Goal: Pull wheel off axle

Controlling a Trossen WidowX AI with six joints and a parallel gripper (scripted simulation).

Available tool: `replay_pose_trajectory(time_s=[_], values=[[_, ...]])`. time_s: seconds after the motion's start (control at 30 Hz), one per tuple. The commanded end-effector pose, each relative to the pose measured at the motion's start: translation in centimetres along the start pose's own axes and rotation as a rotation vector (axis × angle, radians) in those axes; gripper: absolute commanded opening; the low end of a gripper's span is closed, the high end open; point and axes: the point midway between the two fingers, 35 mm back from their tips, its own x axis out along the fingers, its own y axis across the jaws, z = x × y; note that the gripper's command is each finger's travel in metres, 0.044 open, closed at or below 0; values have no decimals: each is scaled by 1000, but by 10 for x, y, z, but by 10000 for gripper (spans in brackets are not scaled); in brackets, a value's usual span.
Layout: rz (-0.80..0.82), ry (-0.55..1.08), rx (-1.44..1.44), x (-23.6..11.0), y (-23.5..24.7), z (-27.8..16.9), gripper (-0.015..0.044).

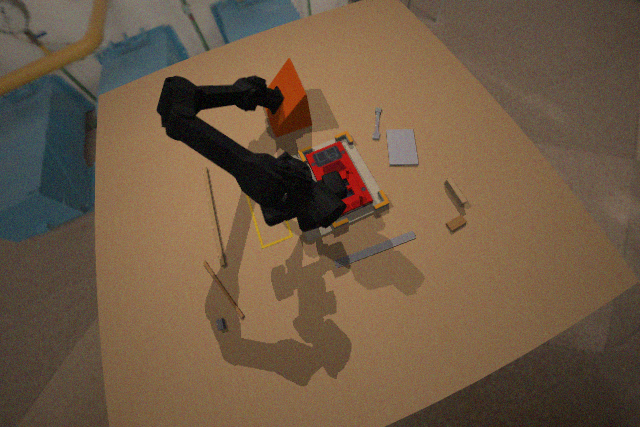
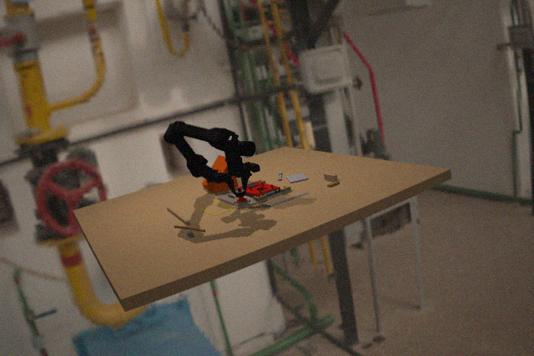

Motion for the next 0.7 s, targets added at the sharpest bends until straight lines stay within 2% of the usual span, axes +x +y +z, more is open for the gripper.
replay_pose_trajectory(time_s=[0.0,0.67], values=[[8,-25,-13,-17,2,-1,0],[7,-26,-14,-24,2,-1,0]])
